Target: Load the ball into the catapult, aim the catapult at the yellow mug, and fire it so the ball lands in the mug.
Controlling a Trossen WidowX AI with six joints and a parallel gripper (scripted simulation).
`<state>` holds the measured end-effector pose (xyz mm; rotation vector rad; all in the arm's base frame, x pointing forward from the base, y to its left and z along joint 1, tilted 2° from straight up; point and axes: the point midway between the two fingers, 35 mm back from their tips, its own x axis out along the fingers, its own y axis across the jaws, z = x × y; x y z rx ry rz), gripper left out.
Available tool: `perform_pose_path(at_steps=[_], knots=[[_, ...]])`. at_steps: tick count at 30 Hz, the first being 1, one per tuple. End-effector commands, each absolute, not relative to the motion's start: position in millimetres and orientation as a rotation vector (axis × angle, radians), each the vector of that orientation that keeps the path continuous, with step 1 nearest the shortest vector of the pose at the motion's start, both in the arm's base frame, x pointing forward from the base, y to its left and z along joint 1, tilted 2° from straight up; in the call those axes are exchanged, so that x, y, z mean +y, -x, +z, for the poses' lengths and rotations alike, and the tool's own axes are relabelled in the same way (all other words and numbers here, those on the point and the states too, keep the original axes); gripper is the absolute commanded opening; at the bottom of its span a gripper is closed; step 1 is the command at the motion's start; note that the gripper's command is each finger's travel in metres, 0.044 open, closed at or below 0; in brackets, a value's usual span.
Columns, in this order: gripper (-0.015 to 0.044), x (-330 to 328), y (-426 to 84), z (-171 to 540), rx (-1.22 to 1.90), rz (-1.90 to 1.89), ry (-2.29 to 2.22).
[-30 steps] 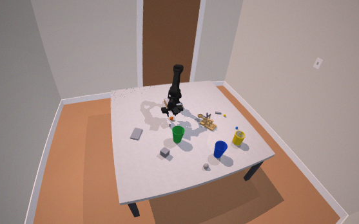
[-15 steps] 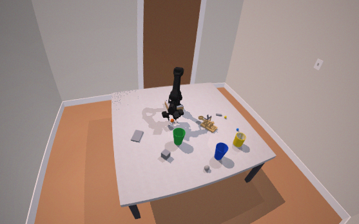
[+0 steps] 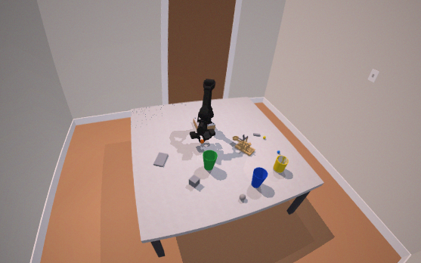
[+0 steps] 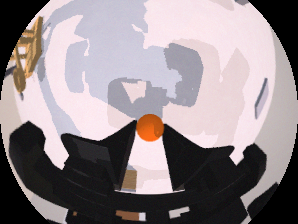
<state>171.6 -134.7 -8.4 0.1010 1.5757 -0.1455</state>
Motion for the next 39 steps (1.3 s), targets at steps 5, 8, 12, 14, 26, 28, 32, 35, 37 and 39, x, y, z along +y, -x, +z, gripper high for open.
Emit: perform_pose_path(at_steps=[5, 8, 12, 14, 26, 28, 32, 35, 37, 39], knots=[[0.0000, -138, -174, 5, 1.575, -0.144, -0.096], [0.0000, -140, -177, 22, 1.574, -0.144, -0.096], [0.0000, -142, -178, 46, 1.574, -0.144, -0.096], [0.0000, -142, -177, 59, 1.574, -0.144, -0.096], [0.0000, -137, -168, 118, 1.575, -0.144, -0.096], [0.0000, -137, -168, 118, 1.575, -0.144, -0.096], [0.0000, -131, -177, 118, 1.587, -0.120, -0.085], [0.0000, -124, -187, 117, 1.603, -0.092, -0.071], [0.0000, -119, -193, 117, 1.613, -0.073, -0.062], [0.0000, -113, -200, 116, 1.624, -0.056, -0.051]])
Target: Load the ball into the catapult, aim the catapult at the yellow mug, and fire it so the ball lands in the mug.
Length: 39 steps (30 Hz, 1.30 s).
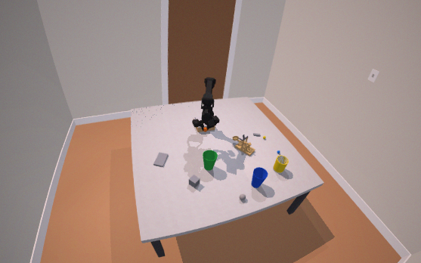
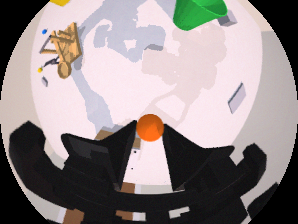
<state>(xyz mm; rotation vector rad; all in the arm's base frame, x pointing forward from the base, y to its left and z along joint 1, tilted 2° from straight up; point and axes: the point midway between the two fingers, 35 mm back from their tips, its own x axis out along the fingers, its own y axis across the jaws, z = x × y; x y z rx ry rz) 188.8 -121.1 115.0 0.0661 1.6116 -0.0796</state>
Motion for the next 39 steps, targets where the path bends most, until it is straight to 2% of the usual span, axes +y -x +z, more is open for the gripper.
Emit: perform_pose_path(at_steps=[1, 22, 39], knots=[[0.0000, -111, -204, 116, 1.629, -0.047, -0.045], [0.0000, -34, -265, 106, 1.747, 0.113, 0.094], [0.0000, 49, -284, 89, 1.838, 0.202, 0.238]])
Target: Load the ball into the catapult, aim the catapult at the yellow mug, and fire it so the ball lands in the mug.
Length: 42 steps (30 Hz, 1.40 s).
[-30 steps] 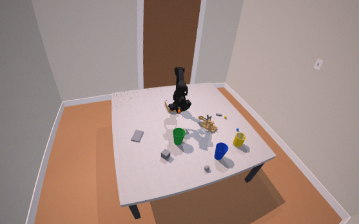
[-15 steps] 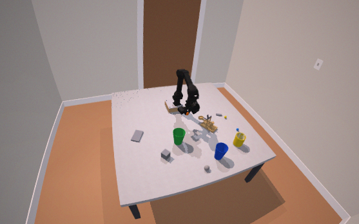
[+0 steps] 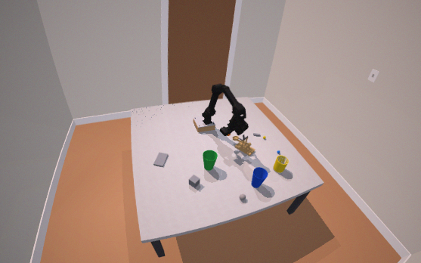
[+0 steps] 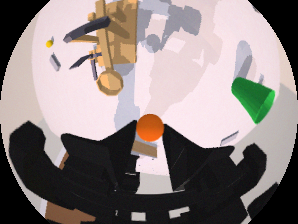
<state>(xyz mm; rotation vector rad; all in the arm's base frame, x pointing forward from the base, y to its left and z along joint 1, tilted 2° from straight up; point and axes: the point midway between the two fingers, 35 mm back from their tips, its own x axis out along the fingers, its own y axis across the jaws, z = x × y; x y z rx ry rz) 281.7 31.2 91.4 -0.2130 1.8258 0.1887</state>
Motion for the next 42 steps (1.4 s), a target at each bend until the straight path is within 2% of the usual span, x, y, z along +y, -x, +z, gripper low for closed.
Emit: perform_pose_path(at_steps=[1, 13, 42], knots=[[0.0000, 54, -284, 88, 1.843, 0.206, 0.247], [0.0000, 112, -280, 74, 1.893, 0.243, 0.362], [0.0000, 112, -282, 49, 1.892, 0.247, 0.367]])
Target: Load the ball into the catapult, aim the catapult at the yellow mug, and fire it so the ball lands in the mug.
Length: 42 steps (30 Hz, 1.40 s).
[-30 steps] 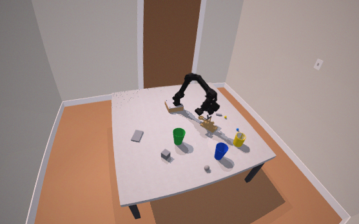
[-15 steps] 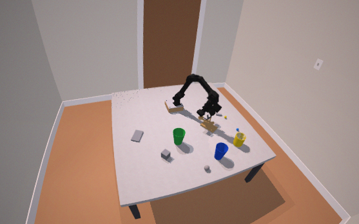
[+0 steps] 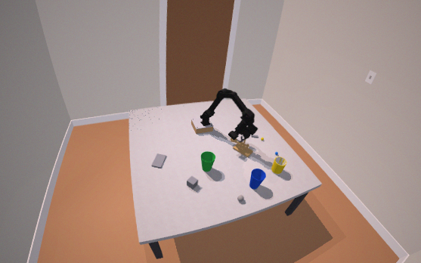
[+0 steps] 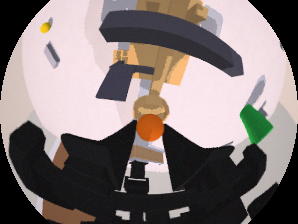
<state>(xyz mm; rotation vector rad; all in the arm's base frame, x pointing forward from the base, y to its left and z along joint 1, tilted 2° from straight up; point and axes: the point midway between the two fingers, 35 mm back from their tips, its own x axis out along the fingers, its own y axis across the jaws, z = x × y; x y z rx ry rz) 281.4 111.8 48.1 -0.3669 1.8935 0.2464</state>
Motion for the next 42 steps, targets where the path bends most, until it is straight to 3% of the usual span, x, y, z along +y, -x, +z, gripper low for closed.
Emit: perform_pose_path(at_steps=[1, 10, 17, 22, 42], knots=[[0.0026, 112, -282, 49, 1.892, 0.247, 0.367], [0.0263, 112, -282, 52, 1.888, 0.247, 0.366], [0.0440, 111, -276, 157, 1.729, 0.268, 0.333], [0.0440, 118, -295, 135, 1.713, 0.268, 0.326], [0.0440, 194, -483, 188, 1.049, 0.310, 0.105]])
